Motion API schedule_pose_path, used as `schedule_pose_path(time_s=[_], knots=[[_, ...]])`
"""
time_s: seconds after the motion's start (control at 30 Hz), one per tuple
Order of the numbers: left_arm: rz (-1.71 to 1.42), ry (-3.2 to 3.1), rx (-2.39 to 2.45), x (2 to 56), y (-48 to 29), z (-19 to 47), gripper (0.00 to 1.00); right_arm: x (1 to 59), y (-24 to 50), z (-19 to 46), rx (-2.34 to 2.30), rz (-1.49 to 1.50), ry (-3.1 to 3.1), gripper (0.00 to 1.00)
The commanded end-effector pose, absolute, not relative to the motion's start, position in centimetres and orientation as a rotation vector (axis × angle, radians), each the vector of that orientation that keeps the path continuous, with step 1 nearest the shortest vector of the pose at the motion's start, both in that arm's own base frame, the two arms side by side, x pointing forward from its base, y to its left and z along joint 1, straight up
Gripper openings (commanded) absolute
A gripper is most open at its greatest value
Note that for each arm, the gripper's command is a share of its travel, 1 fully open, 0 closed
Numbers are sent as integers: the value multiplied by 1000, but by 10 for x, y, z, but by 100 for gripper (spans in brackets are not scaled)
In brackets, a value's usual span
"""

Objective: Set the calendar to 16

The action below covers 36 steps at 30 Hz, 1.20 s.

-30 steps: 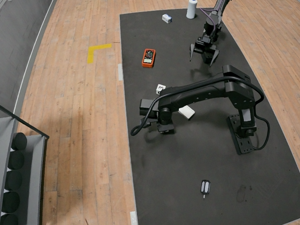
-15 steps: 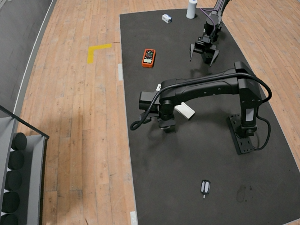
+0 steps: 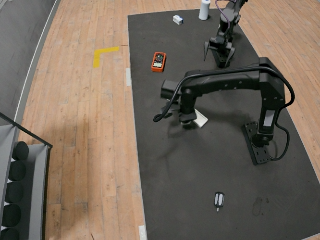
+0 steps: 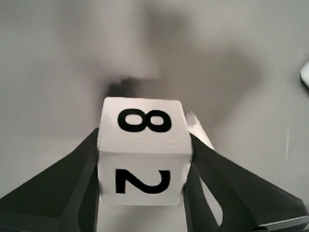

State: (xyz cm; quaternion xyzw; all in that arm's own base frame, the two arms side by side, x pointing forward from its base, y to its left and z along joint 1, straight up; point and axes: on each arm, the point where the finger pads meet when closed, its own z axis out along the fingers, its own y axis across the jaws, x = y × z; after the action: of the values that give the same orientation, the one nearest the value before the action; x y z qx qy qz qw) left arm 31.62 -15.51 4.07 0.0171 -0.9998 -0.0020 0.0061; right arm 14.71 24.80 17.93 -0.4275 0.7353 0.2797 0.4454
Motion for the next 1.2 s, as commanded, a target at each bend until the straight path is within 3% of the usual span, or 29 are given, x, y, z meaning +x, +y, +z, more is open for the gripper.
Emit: schedule_pose_path(time_s=[0.0,0.4,0.87,1.17], knots=[[22,-3174,98,296,-181,51,35,134,221,209,-1119,645,1921,100],[10,-3164,-48,269,-204,48,35,113,184,277,-1087,636,1914,100],[7,-2983,-1061,269,-206,49,35,111,184,293,-1077,653,1866,100],[0,-2840,-1399,268,-206,49,35,111,184,293,-1077,653,1866,100]])
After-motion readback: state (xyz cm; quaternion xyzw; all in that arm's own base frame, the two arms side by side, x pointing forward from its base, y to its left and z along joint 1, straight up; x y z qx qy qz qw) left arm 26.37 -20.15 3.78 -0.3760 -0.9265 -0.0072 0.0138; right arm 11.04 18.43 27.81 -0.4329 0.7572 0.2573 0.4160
